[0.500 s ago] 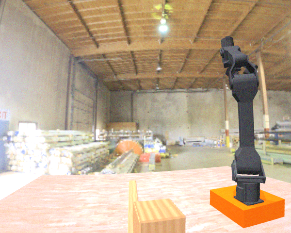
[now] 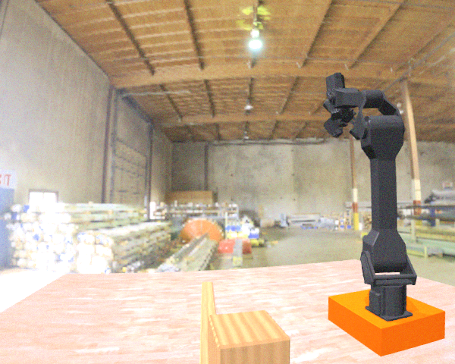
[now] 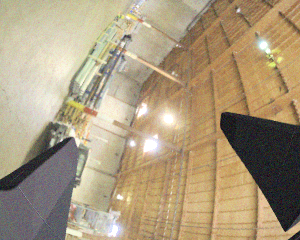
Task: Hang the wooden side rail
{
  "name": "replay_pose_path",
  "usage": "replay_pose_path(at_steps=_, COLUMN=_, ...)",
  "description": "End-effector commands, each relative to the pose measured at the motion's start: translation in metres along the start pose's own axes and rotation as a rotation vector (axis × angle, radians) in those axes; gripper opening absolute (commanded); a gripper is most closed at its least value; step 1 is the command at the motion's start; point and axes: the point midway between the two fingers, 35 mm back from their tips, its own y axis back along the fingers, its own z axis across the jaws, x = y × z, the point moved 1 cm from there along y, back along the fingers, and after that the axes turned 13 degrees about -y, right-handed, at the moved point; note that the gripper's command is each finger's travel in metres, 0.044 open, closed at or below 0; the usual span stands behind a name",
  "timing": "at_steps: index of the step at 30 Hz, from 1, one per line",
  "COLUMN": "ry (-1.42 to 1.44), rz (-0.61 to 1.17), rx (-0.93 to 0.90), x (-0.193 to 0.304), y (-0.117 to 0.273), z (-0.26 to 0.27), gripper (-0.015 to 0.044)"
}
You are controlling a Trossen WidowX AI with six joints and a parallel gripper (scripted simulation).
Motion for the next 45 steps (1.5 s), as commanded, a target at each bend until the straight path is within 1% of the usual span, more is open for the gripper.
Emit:
replay_pose_path(at_steps=1, ry=-0.085, rz=-0.087, rx=0.043, x=-0.029, y=0.011, z=-0.006, gripper=0.044)
replay_pose_path(at_steps=10, ry=-0.272, rz=-0.381, rx=0.095, x=-0.131, y=0.049, z=-0.007, gripper=0.044)
replay_pose_path(at_steps=19, ry=-0.426, rz=-0.697, rx=0.086, x=-0.221, y=0.116, z=0.003, gripper=0.044)
replay_pose_path(at_steps=27, ry=-0.532, rz=-0.98, rx=0.03, x=-0.282, y=0.193, z=0.021, gripper=0.044)
replay_pose_path(at_steps=33, ry=-0.613, rz=-1.188, rx=-0.042, x=-0.317, y=0.259, z=0.041, gripper=0.044)
replay_pose_path(at_steps=39, ry=-0.675, rz=-1.393, rx=-0.141, x=-0.338, y=0.328, z=0.067, gripper=0.044)
replay_pose_path(at_steps=45, ry=-0.714, rz=-1.59, rx=-0.267, x=-0.346, y=0.397, z=0.098, gripper=0.044)
